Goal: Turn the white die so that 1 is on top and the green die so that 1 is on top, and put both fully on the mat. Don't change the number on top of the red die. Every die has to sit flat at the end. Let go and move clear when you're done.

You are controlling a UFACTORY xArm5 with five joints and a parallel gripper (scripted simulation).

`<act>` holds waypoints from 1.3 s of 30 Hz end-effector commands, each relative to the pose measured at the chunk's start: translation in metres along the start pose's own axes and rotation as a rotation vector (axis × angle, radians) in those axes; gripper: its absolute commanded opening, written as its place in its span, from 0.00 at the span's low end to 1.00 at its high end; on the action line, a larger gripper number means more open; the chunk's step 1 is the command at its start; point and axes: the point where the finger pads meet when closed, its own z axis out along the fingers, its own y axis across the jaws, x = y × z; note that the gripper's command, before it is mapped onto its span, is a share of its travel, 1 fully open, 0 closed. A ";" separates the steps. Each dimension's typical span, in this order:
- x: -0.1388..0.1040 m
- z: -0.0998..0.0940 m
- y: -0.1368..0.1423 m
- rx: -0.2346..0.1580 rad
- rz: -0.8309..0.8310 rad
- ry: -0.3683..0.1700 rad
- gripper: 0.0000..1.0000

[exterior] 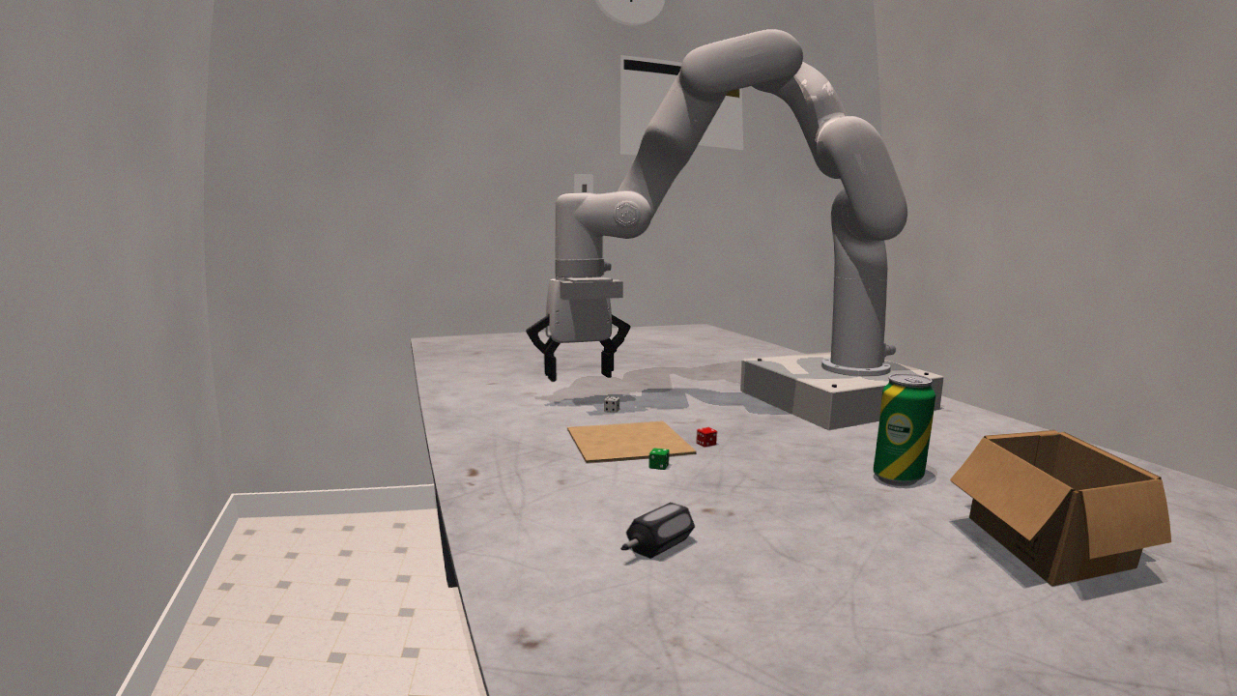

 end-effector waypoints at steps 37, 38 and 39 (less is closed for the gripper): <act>0.006 -0.001 -0.001 -0.003 0.000 -0.001 1.00; 0.009 -0.001 -0.002 -0.003 0.000 -0.001 1.00; 0.013 -0.001 -0.003 -0.003 0.000 -0.001 1.00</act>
